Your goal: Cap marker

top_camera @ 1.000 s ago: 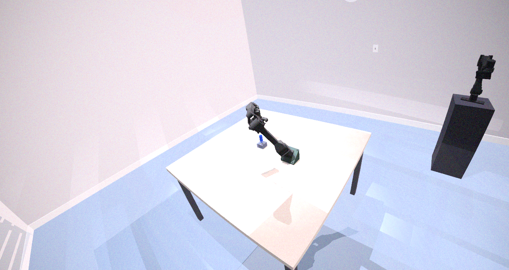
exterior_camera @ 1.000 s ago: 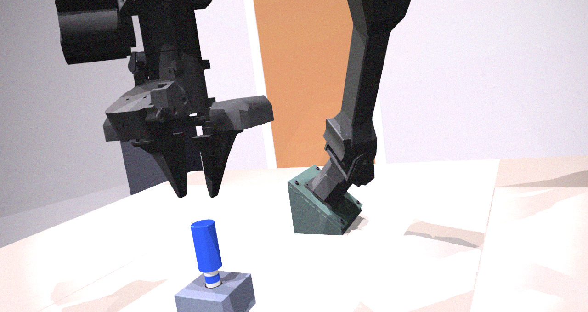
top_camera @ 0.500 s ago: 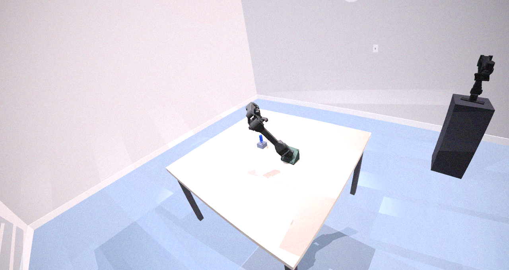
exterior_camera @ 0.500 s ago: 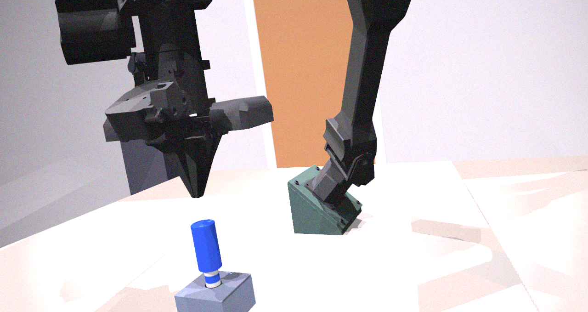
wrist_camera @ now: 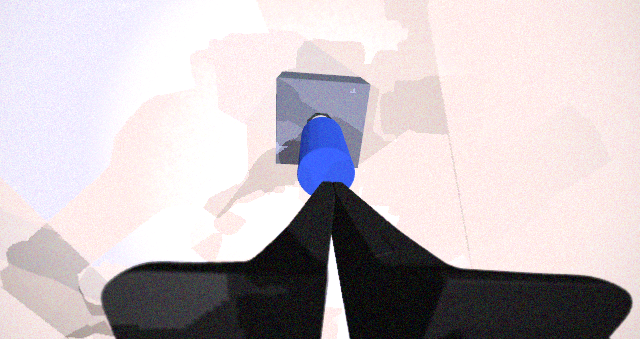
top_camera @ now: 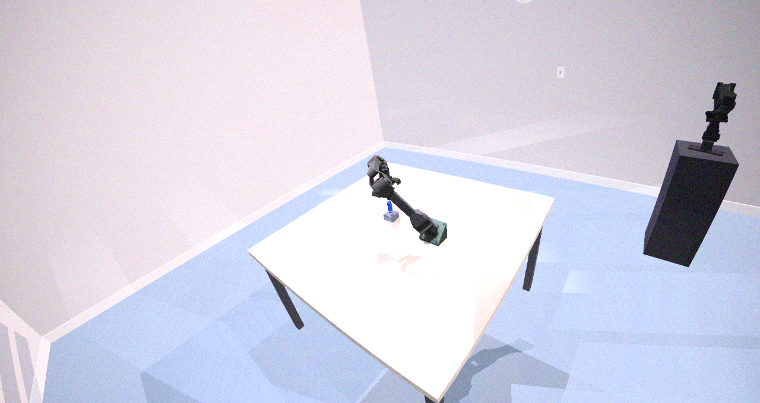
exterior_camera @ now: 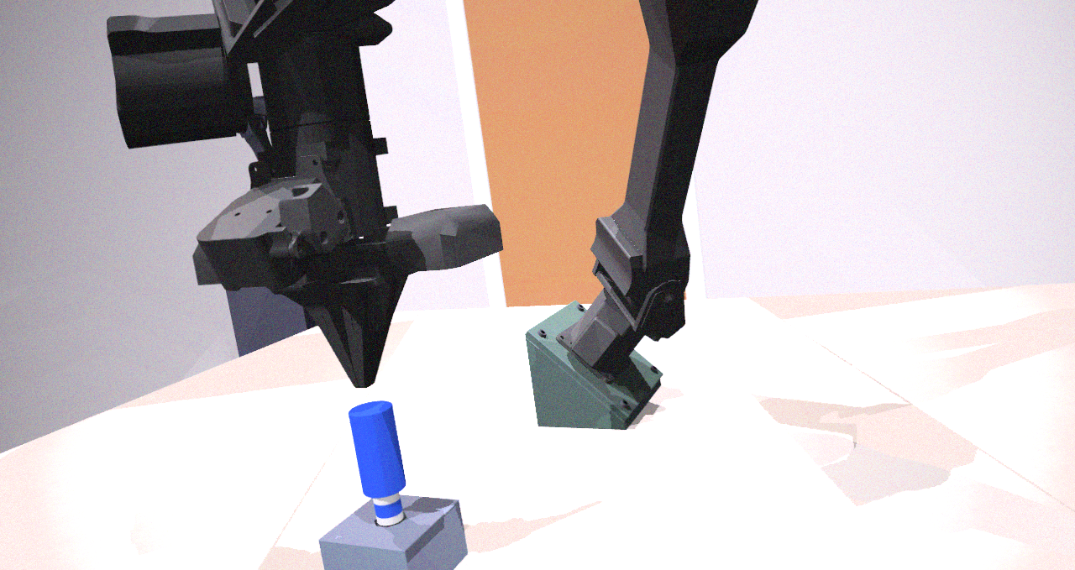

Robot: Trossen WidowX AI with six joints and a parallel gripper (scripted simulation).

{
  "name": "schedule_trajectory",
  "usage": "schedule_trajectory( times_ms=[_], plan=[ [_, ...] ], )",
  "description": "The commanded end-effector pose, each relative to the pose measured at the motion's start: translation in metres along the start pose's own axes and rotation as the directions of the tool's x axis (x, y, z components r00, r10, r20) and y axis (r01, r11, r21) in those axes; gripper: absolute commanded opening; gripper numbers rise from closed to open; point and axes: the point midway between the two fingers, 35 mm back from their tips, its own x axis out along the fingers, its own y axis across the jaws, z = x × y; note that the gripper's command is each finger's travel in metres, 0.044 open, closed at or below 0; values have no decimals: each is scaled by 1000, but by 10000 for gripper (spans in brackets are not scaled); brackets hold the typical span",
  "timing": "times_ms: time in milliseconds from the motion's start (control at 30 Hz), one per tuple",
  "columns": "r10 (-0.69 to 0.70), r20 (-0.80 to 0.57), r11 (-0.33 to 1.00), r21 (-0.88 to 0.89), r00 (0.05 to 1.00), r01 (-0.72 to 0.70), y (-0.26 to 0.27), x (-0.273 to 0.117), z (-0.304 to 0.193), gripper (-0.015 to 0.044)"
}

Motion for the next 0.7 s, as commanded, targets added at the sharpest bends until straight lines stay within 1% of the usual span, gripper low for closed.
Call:
schedule_trajectory(
  times_ms=[0,400,667],
  plan=[
    [3,-1,1000,2,1000,-3,1,7,0,0],
    [4,0,1000,2,1000,-4,1,25,0,0],
    [-4,9,1000,-1,1000,4,-1,19,1,0]
  ],
)
